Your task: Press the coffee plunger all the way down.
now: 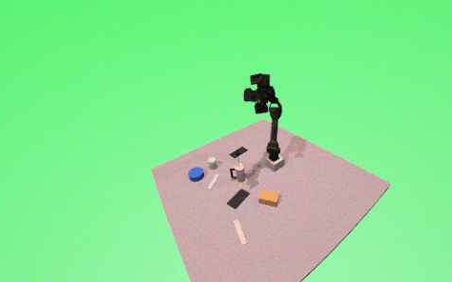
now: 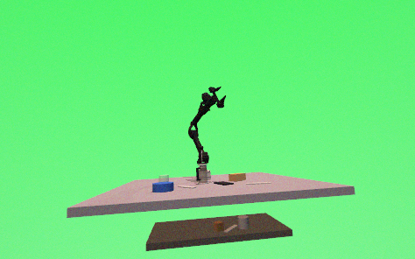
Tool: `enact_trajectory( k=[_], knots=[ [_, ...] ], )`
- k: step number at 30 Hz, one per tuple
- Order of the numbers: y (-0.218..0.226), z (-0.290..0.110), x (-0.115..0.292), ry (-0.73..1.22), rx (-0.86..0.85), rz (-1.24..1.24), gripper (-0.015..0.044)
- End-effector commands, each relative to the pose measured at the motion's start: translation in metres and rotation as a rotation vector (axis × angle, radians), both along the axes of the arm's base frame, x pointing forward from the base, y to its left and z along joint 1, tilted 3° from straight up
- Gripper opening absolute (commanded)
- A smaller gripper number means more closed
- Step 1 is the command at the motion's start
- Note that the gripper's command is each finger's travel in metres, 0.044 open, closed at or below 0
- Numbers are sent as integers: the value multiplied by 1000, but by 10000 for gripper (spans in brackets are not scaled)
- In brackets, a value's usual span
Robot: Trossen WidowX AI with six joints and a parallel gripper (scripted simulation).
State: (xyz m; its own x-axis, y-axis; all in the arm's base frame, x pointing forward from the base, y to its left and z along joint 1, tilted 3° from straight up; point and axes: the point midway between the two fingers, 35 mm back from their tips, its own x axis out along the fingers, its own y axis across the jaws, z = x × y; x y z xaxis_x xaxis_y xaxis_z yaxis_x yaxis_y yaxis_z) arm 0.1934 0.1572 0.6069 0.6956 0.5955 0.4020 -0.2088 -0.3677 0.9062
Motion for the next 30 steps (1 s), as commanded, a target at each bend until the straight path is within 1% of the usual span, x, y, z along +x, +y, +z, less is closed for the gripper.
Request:
enact_trajectory(
  k=[1, 2, 5, 12, 14, 22, 30],
  knots=[
    [-1, -2, 1, -2, -12, -10, 426],
    [-2, -6, 3, -6, -37, -30, 440],
    [-13, -31, 16, -30, -192, -147, 440],
    [-62, -129, 46, -64, -800, -463, 440],
    [-72, -148, 49, -62, -916, -499, 440],
    [-114, -222, 49, -36, -1371, -564, 440],
    [-155, -297, 32, 14, -1807, -497, 440]
  ],
)
